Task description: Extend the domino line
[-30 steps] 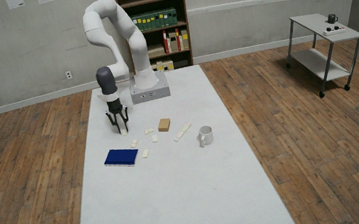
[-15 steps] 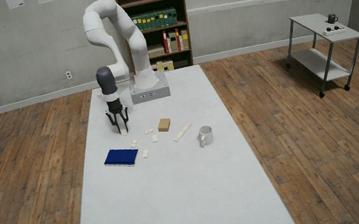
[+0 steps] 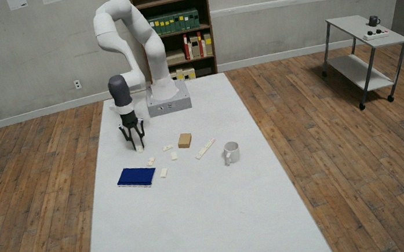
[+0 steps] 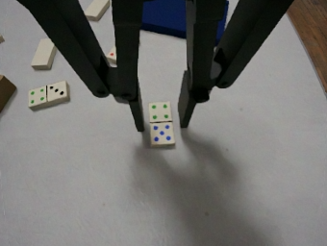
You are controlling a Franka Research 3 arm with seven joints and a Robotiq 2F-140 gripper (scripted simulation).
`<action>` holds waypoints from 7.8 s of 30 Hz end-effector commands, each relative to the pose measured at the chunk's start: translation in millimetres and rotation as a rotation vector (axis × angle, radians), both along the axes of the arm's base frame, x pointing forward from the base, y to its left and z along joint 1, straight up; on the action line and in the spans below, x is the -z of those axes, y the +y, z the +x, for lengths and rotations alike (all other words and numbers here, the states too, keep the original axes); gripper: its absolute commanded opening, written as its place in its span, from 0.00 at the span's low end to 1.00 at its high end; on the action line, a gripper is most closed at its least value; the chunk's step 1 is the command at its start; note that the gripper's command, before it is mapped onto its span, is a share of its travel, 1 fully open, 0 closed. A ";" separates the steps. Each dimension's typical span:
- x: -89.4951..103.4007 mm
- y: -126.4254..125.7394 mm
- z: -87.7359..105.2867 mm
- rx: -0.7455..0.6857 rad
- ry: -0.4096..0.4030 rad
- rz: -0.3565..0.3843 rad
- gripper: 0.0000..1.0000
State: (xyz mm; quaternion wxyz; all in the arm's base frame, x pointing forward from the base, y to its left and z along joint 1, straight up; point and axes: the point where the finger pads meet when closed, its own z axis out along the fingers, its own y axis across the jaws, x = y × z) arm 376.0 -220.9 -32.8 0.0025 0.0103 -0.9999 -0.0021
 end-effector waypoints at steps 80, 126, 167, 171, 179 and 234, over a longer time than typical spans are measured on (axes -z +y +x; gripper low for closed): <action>15.2 0.6 -0.5 0.005 -0.001 0.000 0.33; 17.4 0.7 -0.5 0.005 -0.001 0.000 0.23; -75.8 0.3 -0.2 0.005 -0.001 0.000 0.23; -84.7 0.3 -0.1 0.005 -0.001 0.000 0.23; -92.7 0.2 -0.1 0.005 -0.001 0.000 0.23; -51.5 246.8 218.2 0.859 0.002 -0.004 0.23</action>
